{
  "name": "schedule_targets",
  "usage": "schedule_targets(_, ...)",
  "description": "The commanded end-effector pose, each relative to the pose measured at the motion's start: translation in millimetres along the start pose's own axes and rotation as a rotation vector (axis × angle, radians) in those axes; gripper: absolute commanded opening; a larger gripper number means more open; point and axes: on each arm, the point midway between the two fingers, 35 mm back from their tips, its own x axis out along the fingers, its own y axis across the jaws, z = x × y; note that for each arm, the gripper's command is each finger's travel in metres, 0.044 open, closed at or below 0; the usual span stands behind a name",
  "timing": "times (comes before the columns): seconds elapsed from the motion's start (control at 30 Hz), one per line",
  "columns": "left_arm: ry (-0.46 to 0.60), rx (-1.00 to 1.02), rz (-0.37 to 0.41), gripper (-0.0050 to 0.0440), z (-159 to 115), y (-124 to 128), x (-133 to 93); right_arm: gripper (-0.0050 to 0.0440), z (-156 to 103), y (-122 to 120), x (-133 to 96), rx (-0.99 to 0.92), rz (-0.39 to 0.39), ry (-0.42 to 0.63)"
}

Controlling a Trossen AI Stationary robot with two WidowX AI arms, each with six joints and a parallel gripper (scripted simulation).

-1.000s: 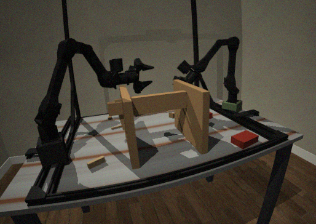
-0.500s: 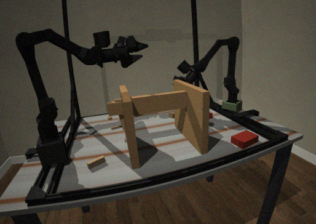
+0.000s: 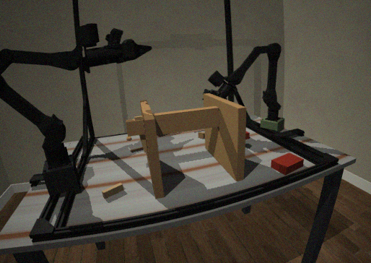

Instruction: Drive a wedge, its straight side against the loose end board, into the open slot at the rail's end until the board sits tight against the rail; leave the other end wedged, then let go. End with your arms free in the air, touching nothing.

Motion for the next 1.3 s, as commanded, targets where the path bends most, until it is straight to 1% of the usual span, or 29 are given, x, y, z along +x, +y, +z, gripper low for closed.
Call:
schedule_targets(0.0, 0.0, 0.001, 0.001, 0.0, 0.0, 0.2, -0.2, 0.044, -5.2, -0.5, -4.2, 0.022, 0.008, 0.013)
schedule_targets(0.07, -0.005, -0.025, -0.003, 0.0, 2.8, 1.8, -1.6, 0.044, -5.2, -0.5, -4.2, 0.022, 0.008, 0.013)
schedule_targets(0.13, -0.024, -0.101, -0.013, 0.0, 12.2, 7.0, -5.9, 0.044, -5.2, -0.5, -4.2, 0.022, 0.008, 0.013)
schedule_targets(0.23, -0.136, -0.244, -0.045, 0.0, 68.2, 30.7, -15.7, 0.044, -5.2, -0.5, -4.2, 0.022, 0.008, 0.013)
schedule_targets(0.3, -0.2, -0.302, -0.058, 0.0, 97.7, 46.4, -24.4, 0.044, -5.2, -0.5, -4.2, 0.022, 0.008, 0.013)
schedule_targets(0.33, -0.216, -0.315, -0.06, 0.0, 105.2, 50.7, -27.1, 0.044, -5.2, -0.5, -4.2, 0.022, 0.008, 0.013)
schedule_targets(0.4, -0.216, -0.315, -0.06, 0.0, 105.2, 50.7, -27.1, 0.044, -5.2, -0.5, -4.2, 0.022, 0.008, 0.013)
schedule_targets(0.43, -0.257, -0.325, -0.058, 0.0, 125.6, 62.5, -34.2, 0.044, -5.2, -0.5, -4.2, 0.022, 0.008, 0.013)
schedule_targets(0.5, -0.289, -0.275, -0.01, 0.0, 149.5, 83.5, -42.8, 0.044, -5.2, -0.5, -4.2, 0.022, 0.008, 0.013)
schedule_targets(0.57, -0.294, -0.207, 0.051, 0.0, 163.9, 101.8, -48.9, 0.044, -5.2, -0.5, -4.2, 0.022, 0.008, 0.013)
schedule_targets(0.73, -0.211, 0.015, 0.218, 0.0, 174.7, 138.4, -56.0, 0.044, -5.2, -0.5, -4.2, 0.022, 0.008, 0.013)
schedule_targets(0.9, -0.082, 0.244, 0.363, 0.0, 180.4, 174.1, -67.5, 0.044, -5.2, -0.5, -4.2, 0.022, 0.008, 0.013)
schedule_targets(0.97, -0.082, 0.244, 0.363, 0.0, 180.4, 174.1, -67.5, 0.044, -5.2, -0.5, -4.2, 0.022, 0.008, 0.013)
schedule_targets(1.13, 0.086, 0.474, 0.471, 0.0, 182.3, 208.2, -83.5, 0.044, -5.2, -0.5, -4.2, 0.022, 0.008, 0.013)
schedule_targets(1.27, 0.244, 0.658, 0.526, 0.0, 181.3, 233.9, -98.8, 0.044, -5.2, -0.5, -4.2, 0.022, 0.008, 0.013)
